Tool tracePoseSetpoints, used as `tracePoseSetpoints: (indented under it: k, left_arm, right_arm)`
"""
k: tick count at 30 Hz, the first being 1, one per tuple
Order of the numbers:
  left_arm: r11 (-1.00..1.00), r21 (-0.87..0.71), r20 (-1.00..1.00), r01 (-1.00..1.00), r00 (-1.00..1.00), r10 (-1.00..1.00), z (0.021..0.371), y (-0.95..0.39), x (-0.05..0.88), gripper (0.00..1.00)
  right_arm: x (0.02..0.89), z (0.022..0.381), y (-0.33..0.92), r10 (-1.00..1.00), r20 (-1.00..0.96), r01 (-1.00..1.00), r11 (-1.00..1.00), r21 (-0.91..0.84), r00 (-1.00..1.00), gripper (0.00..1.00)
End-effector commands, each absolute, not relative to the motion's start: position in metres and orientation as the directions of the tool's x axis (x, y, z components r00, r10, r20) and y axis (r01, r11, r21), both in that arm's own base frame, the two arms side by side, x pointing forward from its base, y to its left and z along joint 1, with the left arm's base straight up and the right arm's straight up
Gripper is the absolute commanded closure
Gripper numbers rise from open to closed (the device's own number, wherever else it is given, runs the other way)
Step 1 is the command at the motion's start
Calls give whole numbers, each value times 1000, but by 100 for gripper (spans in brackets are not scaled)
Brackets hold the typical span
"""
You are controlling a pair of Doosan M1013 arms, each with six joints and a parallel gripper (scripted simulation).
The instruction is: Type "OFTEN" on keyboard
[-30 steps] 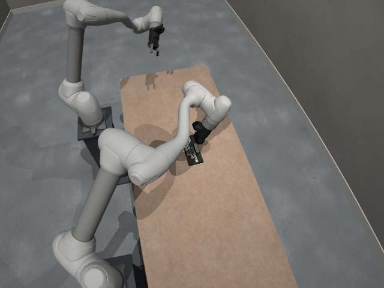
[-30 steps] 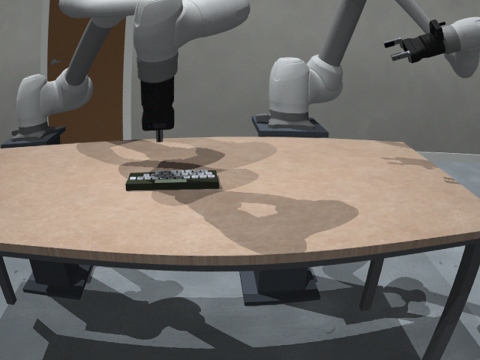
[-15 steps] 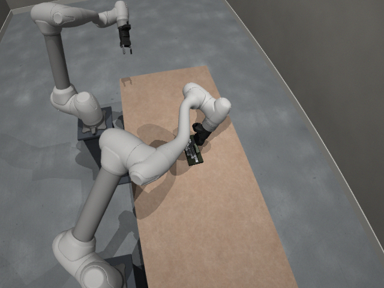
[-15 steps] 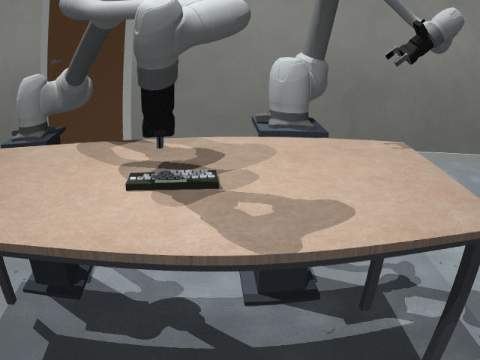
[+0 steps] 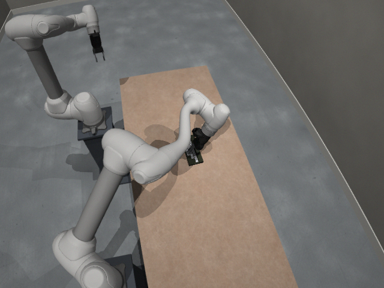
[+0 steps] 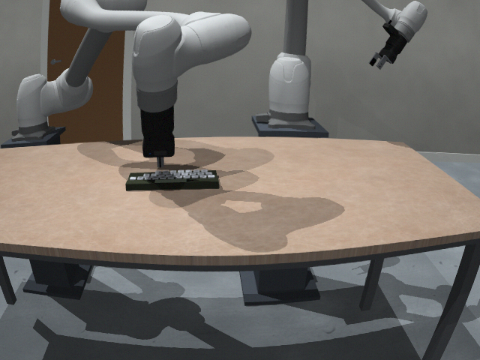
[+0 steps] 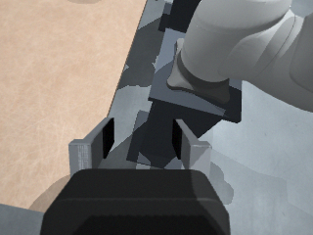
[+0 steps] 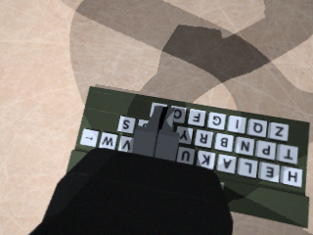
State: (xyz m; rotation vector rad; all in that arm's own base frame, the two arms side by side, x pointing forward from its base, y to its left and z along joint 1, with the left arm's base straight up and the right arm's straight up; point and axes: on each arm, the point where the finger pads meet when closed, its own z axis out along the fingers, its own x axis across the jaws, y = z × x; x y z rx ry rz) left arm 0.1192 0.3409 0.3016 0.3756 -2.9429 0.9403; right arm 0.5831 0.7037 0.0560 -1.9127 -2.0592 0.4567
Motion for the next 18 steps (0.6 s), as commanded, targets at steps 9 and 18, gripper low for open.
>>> tracePoseSetpoints:
  k: [9,18]
  left_arm:
    - [877,-464,29,-122,-992,-123,278,319,6,0]
    - [898,-432,23,-85,-996,-83,271,306,-28,0]
  right_arm:
    - [581,45,707,997,3,903,71,-423,-77,100]
    - [581,43,707,997,3,903,71,-424,-77,100]
